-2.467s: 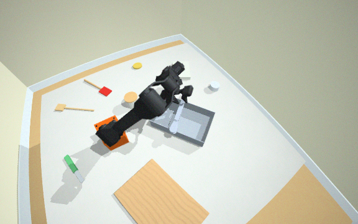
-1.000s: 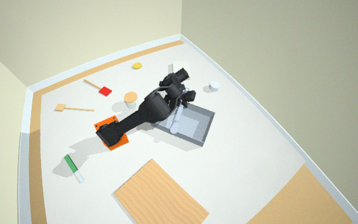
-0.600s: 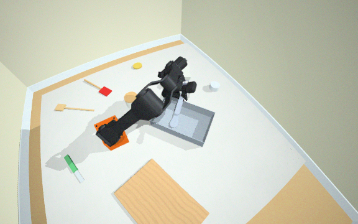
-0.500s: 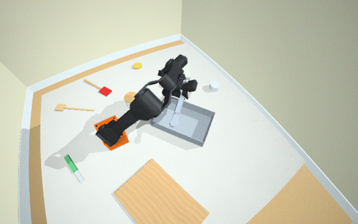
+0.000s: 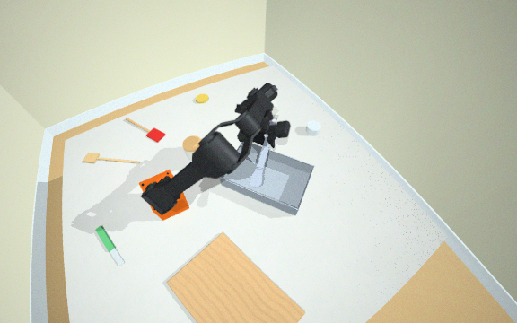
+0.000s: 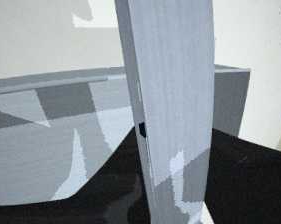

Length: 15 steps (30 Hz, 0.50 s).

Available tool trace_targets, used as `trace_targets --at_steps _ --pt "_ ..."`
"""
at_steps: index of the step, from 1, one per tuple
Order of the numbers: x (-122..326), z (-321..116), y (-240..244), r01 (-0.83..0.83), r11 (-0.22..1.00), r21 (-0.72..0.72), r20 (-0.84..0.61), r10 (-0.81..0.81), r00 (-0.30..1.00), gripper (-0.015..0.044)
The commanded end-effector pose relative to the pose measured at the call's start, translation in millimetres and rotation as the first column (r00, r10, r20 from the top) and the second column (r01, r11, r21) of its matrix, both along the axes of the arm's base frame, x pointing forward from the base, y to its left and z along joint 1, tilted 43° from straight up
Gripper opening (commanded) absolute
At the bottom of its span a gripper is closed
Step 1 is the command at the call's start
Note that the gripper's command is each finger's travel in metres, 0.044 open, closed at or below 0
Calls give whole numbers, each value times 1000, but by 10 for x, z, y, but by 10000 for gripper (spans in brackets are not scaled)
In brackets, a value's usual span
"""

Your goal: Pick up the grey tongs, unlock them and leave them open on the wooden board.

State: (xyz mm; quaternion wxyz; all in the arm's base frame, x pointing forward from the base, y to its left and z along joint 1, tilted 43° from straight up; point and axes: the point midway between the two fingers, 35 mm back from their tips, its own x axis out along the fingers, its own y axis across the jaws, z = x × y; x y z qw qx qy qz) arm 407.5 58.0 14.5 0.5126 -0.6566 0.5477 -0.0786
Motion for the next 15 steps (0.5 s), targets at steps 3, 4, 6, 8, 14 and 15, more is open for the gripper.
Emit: trace_targets --at_steps 3,4,6,8,14,15 --pt "33 -4 18 45 996 81 -58 -40 997 -150" --pt "33 -6 16 55 994 95 -72 -48 996 -150" --pt "31 -9 11 77 989 122 -100 -65 993 -150" --pt "25 -8 7 101 984 149 -127 -83 988 -150" --pt "-10 11 -1 182 958 223 -212 -135 968 -150" --pt "-18 17 -2 197 952 234 -226 -144 963 -150"
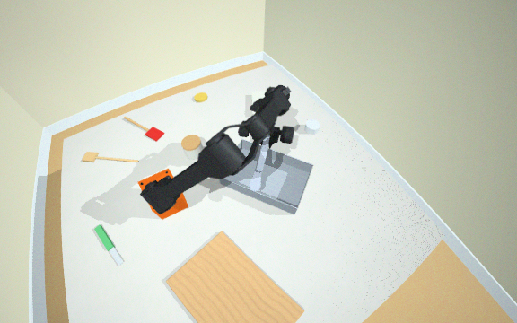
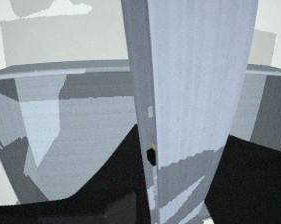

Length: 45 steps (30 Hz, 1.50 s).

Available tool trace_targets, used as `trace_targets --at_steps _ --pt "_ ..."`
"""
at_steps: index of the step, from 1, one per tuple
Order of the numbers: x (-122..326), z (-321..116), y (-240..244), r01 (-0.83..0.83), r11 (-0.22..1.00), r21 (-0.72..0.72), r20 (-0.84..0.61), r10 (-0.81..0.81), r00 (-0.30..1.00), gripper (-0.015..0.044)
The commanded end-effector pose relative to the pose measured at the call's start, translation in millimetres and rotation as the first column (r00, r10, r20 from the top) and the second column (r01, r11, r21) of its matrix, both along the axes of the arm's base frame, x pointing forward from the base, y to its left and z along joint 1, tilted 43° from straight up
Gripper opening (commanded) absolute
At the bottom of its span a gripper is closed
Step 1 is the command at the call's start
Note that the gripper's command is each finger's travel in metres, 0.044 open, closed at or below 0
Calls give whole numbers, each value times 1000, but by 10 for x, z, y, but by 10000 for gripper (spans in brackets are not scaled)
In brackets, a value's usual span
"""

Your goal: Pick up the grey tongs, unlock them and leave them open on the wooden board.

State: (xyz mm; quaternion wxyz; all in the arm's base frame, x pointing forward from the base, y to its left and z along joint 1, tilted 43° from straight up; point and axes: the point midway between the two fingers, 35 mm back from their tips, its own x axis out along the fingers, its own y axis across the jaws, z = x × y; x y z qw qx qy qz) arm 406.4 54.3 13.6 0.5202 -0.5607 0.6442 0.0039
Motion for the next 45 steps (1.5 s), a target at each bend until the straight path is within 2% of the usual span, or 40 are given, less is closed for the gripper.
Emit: trace_targets --at_steps 1,15,30,45 --pt "-16 33 35 43 998 56 -38 -41 998 -150" --pt "-33 108 -79 83 994 74 -45 -80 996 -150" --pt "-118 820 -818 279 948 155 146 -301 942 -150" --pt "-486 1485 -1540 447 859 248 326 -509 797 -150"
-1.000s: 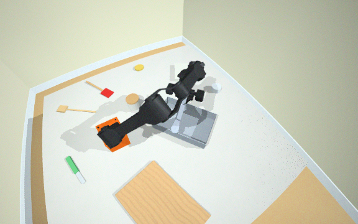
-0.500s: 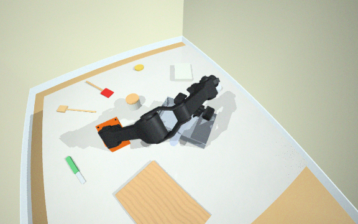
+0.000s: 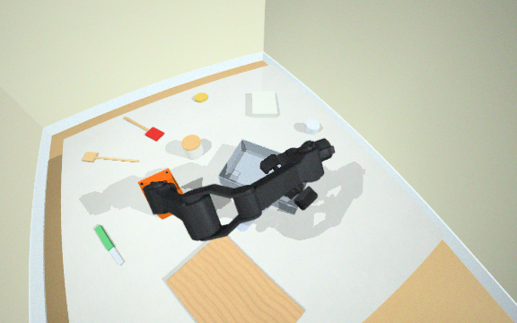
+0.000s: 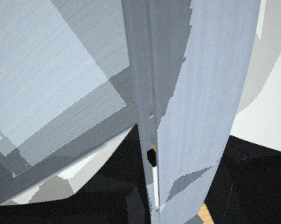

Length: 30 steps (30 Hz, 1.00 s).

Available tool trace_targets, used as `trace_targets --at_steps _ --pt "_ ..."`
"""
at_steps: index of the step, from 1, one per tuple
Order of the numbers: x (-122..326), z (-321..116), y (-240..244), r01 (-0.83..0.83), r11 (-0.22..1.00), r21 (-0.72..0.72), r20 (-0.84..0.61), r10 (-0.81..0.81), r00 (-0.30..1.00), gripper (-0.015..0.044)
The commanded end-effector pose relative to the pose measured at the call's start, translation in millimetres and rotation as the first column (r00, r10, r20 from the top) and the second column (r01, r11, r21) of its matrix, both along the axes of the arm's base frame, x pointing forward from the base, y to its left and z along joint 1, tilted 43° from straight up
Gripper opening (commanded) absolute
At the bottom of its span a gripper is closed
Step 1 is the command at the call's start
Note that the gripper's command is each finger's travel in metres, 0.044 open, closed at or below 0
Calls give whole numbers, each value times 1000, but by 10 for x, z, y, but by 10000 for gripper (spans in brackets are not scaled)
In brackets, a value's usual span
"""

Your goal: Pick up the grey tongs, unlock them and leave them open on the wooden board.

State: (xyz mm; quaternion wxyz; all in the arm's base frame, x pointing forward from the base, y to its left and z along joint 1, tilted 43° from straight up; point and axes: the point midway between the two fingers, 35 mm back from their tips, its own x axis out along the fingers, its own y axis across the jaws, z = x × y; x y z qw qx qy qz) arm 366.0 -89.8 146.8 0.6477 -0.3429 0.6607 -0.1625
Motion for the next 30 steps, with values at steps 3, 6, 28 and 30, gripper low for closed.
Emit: trace_targets --at_steps 3,6,28,30 --pt "-191 282 -237 88 996 0 98 -88 991 -150" --pt "-281 378 -338 126 992 1 132 -125 983 -150" --pt "-885 756 -1003 322 941 102 273 -338 901 -150" --pt "-972 800 -1072 345 932 115 292 -363 885 -150"
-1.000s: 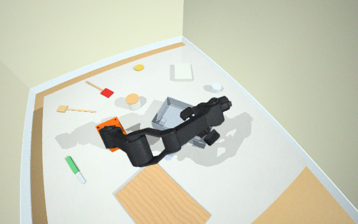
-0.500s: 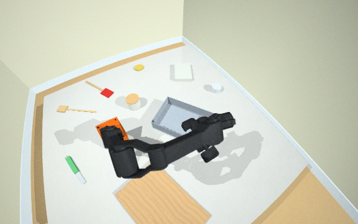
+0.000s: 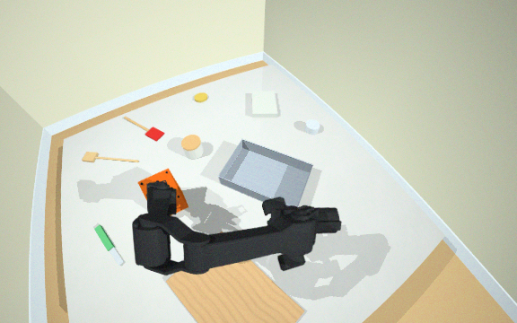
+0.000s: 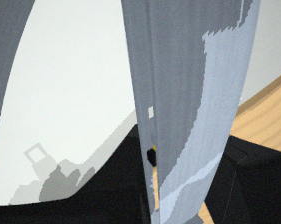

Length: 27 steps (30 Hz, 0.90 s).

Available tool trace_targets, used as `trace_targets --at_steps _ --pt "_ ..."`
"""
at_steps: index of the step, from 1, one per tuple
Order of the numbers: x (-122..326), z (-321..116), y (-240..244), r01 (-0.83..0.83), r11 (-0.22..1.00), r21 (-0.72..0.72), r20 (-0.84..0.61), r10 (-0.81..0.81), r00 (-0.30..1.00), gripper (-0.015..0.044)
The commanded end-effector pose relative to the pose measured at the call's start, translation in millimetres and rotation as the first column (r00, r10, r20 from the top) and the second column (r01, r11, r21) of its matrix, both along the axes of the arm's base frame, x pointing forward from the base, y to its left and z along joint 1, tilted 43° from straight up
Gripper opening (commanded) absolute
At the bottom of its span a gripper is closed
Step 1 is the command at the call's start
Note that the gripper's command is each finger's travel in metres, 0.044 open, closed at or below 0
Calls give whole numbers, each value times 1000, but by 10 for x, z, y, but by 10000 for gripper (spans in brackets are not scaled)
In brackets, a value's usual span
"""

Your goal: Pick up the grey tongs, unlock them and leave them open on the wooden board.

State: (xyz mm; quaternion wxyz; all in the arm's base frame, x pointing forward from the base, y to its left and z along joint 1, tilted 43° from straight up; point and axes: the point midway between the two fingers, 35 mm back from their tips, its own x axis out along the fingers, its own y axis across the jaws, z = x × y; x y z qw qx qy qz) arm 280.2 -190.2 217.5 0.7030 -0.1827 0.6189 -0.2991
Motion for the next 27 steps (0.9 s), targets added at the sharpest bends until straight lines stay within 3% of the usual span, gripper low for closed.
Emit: trace_targets --at_steps 1,27 --pt "-158 115 -100 37 999 8 52 -37 998 -150" --pt "-1345 633 -572 332 943 38 336 -325 884 -150"
